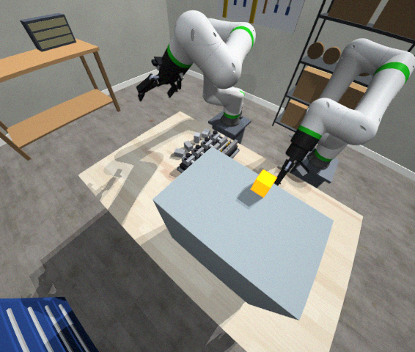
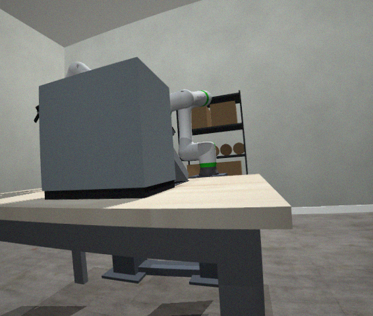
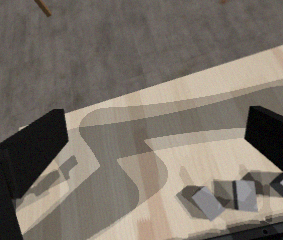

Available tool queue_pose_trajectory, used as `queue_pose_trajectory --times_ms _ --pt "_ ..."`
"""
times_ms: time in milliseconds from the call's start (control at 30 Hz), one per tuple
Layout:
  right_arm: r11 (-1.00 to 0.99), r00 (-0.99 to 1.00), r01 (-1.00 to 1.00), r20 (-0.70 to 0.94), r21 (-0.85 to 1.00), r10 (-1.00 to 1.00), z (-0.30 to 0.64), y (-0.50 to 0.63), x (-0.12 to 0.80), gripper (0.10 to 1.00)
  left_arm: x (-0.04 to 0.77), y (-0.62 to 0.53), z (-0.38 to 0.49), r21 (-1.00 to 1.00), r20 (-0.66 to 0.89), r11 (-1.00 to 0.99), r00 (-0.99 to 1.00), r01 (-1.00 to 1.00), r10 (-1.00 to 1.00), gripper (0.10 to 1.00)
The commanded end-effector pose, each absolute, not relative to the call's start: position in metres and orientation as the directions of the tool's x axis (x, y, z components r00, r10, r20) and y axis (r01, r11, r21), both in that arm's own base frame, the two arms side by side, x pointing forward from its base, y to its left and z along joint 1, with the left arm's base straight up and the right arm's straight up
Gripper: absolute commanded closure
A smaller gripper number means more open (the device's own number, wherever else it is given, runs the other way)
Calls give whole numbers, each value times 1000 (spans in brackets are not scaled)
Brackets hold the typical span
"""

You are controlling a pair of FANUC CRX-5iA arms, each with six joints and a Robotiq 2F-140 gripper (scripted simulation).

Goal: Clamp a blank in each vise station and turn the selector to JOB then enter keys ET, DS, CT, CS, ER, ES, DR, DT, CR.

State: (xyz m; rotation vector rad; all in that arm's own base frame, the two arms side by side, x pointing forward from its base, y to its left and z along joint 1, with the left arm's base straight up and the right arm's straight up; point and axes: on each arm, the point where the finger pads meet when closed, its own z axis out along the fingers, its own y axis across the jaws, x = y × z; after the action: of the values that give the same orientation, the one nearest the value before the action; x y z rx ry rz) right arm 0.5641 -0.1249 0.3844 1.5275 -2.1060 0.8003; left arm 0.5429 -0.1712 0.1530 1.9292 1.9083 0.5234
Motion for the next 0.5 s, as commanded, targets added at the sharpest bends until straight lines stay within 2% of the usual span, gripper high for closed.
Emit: queue_pose_trajectory --times_ms 0,467 --pt "232 -312 -950 630 -208 -711 385 -125 564 98 544 -171 153 511 -1 -9 11 859 1000 999" --pt "232 -312 -950 630 -208 -711 385 -125 564 98 548 -171 147 512 -1 -9 11 859 1000 999"
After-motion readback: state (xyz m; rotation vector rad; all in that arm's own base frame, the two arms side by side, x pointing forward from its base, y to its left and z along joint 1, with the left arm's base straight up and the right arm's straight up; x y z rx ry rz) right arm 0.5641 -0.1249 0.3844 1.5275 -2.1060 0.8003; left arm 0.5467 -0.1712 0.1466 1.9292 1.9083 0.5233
